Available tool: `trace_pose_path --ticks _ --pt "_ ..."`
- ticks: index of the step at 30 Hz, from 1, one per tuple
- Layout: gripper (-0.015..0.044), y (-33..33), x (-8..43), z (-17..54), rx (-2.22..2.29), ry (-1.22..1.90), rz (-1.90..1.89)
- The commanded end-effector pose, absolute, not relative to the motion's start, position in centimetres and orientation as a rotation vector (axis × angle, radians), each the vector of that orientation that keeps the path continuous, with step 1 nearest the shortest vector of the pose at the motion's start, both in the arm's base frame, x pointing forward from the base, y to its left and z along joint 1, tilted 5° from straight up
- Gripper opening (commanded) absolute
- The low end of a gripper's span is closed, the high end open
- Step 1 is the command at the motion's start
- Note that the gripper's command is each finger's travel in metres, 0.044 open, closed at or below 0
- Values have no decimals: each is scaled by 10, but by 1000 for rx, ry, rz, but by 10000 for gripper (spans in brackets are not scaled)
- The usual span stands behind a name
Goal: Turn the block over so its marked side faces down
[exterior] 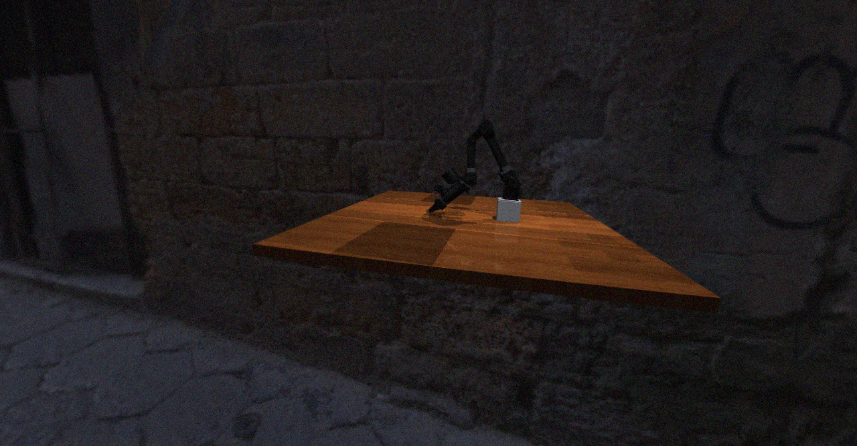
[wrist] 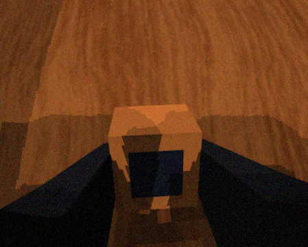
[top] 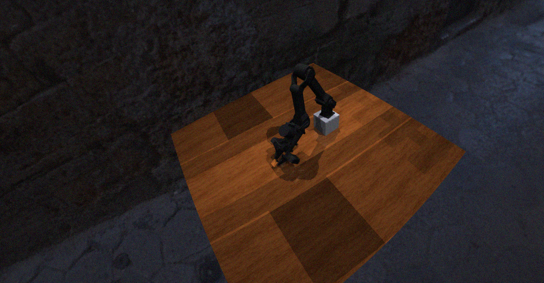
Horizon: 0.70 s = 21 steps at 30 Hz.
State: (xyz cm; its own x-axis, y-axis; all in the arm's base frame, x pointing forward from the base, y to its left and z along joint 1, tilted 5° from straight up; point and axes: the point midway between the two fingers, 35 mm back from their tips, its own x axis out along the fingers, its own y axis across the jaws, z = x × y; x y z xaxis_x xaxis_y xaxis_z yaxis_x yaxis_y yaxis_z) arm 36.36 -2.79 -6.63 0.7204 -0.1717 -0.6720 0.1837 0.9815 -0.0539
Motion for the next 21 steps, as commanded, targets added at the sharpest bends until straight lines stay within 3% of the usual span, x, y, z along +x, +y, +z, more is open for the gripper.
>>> trace_pose_path --ticks 1,21 --pt "0 -28 354 -76 3 709 -198" --pt "0 -29 342 -67 -13 532 -201"
